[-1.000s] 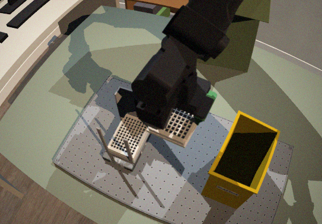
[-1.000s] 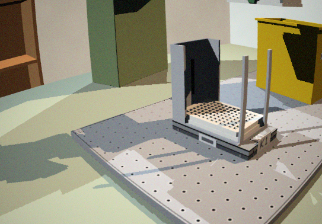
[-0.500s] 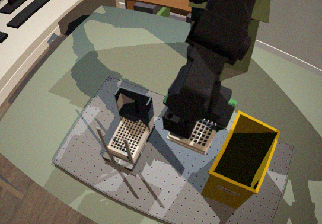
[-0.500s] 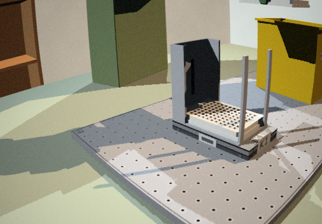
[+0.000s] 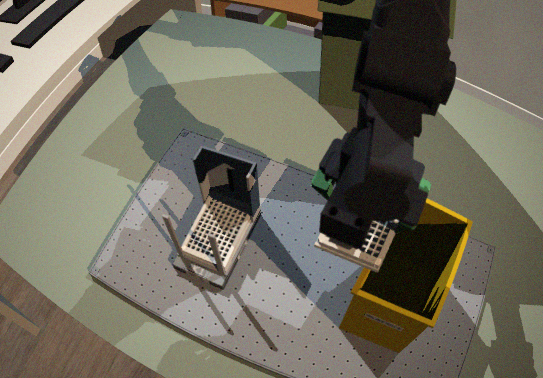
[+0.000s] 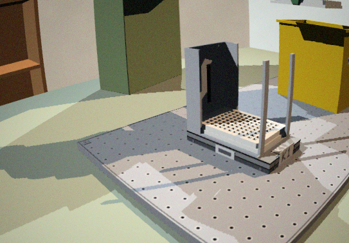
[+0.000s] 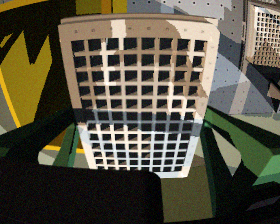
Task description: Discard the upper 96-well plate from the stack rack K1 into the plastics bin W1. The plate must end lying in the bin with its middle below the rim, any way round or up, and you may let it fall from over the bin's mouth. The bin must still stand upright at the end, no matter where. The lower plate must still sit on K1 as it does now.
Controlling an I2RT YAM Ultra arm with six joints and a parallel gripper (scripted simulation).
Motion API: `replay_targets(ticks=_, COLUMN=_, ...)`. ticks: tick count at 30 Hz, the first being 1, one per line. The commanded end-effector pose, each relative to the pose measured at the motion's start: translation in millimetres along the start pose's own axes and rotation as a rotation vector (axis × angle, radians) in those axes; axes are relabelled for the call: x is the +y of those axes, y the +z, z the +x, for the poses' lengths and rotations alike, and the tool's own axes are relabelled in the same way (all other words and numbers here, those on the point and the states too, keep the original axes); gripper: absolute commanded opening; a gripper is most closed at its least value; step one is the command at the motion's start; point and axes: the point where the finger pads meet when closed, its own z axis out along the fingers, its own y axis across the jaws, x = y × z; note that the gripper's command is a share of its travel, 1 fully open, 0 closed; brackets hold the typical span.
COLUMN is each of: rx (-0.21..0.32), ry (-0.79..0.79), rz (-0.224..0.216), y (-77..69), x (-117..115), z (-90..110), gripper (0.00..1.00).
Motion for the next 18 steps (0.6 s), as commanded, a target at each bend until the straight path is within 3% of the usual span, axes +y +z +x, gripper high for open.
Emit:
replay_targets(ticks=1, rx=-0.018, ry=0.019, rz=0.029, y=-2.3, x=3.9, z=-3.9, gripper=0.0)
replay_targets(ticks=18, rx=-0.018, ry=0.02, rz=0.027, y=-0.9, x=53.9, z=-0.1, gripper=0.0)
